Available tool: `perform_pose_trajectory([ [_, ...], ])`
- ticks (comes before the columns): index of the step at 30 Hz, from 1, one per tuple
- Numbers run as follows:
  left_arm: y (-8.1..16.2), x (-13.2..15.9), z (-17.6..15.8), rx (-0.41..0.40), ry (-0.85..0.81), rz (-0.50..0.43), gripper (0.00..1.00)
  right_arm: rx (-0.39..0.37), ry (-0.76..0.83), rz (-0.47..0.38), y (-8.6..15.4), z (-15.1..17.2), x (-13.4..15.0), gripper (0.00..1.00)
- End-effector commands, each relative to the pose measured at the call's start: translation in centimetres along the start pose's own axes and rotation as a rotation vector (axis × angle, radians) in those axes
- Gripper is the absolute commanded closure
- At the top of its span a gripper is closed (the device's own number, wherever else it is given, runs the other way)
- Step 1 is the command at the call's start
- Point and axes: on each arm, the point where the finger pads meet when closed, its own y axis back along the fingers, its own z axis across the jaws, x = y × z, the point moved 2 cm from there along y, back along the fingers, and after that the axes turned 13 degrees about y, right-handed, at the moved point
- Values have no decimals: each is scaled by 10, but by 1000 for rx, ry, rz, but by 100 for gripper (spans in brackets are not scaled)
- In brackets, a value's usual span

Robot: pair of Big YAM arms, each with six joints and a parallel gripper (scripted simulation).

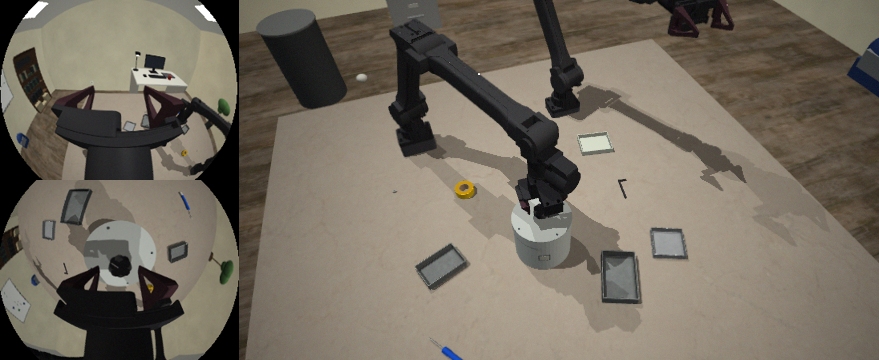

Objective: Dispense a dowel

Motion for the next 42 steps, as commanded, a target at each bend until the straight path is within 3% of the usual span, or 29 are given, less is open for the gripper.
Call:
perform_pose_trajectory([
  [1,-3,-1,6,-6,-7,-6,0,-26,-150,-79,43,4,-18,24],
  [34,-3,-1,6,-6,-7,-6,0,-56,-917,-66,43,4,-18,24],
  [42,-3,-1,6,-6,-7,-6,0,-56,-923,-66,43,4,-18,24],
])
